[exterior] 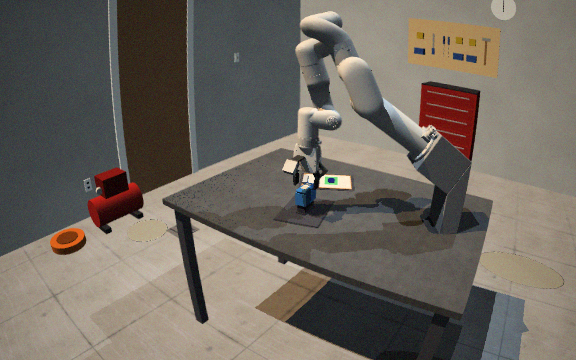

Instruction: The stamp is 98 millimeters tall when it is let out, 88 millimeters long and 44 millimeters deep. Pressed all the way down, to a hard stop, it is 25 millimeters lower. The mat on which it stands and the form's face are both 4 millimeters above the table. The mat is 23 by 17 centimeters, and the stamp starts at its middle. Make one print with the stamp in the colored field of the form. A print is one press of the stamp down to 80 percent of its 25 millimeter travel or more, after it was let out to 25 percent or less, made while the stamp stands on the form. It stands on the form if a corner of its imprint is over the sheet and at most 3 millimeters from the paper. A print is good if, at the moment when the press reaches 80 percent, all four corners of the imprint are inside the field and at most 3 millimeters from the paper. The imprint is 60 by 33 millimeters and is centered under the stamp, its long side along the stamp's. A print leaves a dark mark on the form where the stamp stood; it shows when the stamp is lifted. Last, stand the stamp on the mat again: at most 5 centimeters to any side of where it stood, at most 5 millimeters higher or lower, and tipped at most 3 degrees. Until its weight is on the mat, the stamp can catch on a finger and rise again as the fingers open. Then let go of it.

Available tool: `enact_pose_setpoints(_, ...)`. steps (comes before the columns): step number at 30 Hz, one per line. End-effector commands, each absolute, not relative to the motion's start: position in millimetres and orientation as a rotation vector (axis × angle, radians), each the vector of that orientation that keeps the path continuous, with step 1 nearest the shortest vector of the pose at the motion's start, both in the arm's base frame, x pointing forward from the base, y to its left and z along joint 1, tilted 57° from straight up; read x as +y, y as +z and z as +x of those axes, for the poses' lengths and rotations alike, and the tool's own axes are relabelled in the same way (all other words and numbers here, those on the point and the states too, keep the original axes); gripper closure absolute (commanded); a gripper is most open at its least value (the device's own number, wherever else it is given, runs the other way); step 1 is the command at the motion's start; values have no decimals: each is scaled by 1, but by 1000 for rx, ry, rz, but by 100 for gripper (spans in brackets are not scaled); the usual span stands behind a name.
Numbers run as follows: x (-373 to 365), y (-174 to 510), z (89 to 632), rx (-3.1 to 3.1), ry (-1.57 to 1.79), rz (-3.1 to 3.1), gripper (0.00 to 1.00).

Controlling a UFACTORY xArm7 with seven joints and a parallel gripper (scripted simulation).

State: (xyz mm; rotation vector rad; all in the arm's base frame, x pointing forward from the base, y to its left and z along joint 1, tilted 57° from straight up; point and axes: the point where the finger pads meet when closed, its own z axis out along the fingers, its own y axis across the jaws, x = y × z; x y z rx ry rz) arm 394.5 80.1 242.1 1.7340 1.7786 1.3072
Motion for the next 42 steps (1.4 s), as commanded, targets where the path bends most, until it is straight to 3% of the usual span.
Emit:
enact_pose_setpoints(1,72,253,379,1793,1293,1748,13)
enact_pose_setpoints(42,63,267,361,1793,1293,1748,13)
